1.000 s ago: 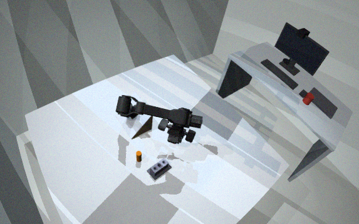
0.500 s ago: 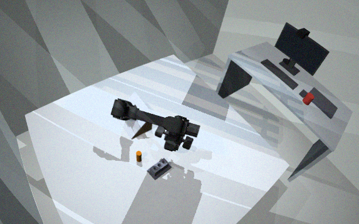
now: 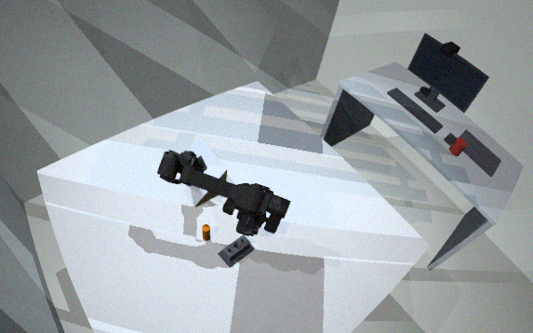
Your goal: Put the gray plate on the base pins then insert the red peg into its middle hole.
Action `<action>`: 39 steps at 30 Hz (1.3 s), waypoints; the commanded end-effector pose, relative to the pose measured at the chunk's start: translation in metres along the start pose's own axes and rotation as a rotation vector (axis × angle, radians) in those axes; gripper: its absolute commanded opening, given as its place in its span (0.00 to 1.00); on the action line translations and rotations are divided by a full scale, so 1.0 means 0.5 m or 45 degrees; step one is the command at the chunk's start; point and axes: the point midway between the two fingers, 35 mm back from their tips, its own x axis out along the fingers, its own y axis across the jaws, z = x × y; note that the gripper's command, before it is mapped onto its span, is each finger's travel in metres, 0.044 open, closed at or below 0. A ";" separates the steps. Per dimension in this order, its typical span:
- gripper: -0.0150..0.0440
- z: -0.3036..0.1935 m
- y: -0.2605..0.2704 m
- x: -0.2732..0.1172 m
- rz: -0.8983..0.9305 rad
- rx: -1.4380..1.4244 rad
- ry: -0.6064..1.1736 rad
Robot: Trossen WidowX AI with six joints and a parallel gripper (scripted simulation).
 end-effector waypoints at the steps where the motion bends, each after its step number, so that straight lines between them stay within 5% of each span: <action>1: 0.25 0.029 -0.004 -0.008 0.014 0.010 -0.009; 17: 0.25 0.124 -0.027 -0.003 0.002 0.025 -0.024; 39: 0.25 0.126 -0.028 -0.003 0.002 0.026 -0.025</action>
